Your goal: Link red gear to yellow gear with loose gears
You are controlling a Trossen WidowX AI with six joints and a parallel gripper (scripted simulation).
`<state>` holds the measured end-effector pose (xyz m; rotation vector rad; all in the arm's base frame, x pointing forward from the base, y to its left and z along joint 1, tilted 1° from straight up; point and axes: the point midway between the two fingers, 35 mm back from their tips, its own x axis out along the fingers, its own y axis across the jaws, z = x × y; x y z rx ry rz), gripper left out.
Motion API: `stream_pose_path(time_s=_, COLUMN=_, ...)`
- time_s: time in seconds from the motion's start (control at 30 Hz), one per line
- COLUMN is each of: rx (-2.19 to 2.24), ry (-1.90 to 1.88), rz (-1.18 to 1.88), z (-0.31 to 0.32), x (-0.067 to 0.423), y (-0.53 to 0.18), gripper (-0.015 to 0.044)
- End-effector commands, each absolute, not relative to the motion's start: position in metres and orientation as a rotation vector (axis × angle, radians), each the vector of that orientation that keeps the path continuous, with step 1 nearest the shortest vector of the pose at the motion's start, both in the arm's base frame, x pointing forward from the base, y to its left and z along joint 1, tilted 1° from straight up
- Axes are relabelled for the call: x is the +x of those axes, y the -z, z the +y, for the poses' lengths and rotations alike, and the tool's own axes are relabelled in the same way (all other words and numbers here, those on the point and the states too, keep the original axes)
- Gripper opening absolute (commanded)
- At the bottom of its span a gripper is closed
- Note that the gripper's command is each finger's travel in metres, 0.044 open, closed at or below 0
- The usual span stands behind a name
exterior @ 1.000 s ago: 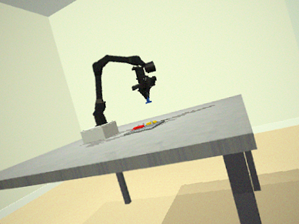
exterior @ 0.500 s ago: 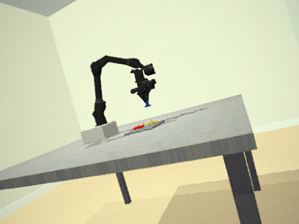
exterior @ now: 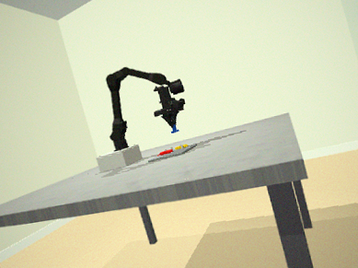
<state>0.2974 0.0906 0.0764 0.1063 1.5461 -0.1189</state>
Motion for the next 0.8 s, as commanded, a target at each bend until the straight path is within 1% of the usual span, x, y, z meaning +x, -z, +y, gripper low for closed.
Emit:
stream_pose_path(time_s=0.0, rx=0.104, ry=0.117, rz=1.543, z=0.082, x=0.296, y=-0.072, gripper=0.0)
stream_pose_path(time_s=0.77, rx=0.1, ry=0.12, rz=1.543, z=0.03, x=0.285, y=-0.044, gripper=0.0)
